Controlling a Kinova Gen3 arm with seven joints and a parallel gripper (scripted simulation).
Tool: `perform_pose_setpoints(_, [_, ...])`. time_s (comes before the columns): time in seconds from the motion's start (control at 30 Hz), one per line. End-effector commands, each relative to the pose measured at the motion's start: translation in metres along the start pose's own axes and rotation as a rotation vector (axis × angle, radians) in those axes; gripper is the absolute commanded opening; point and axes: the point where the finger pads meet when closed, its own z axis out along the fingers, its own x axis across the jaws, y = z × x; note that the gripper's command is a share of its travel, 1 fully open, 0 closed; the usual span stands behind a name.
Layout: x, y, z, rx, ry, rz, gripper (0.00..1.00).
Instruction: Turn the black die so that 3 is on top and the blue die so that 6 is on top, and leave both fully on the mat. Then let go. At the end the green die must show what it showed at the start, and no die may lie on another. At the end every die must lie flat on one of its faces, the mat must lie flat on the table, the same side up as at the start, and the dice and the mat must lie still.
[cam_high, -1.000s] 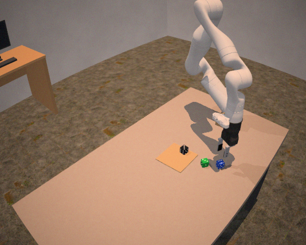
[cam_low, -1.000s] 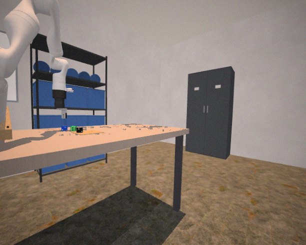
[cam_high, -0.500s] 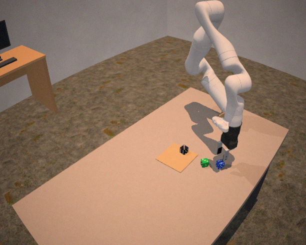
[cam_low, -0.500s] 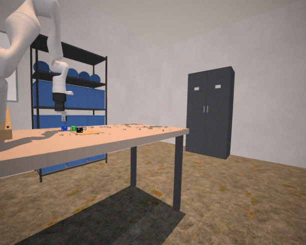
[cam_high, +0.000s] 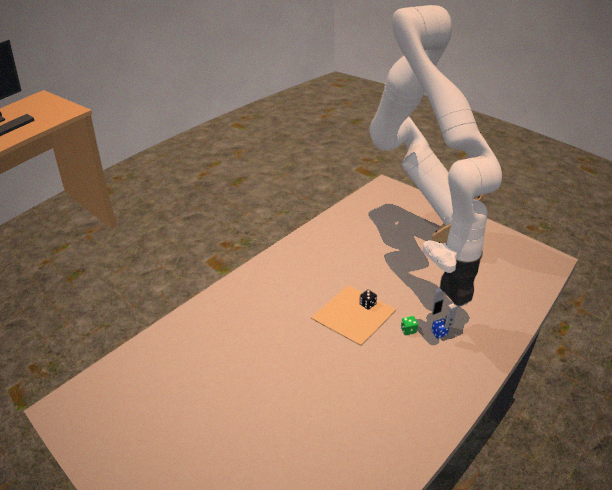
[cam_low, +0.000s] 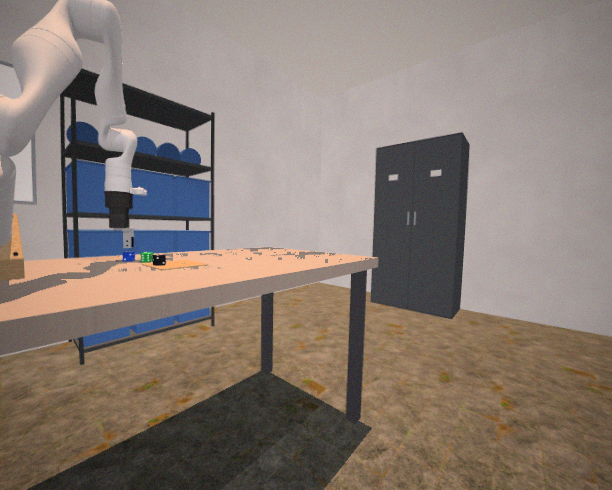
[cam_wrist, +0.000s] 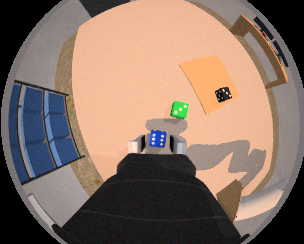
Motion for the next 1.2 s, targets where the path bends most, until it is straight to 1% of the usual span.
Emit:
perform_pose_setpoints(0.0, [0.0006,0.0001,0.0031,0.0,0.003,0.0,0.87])
perform_pose_setpoints(0.3, [0.0007,0.0001,0.0068,0.0,0.003,0.0,0.87])
perform_pose_setpoints(1.17, [0.0007,0.0001,0.0069,0.0,0.003,0.0,0.87])
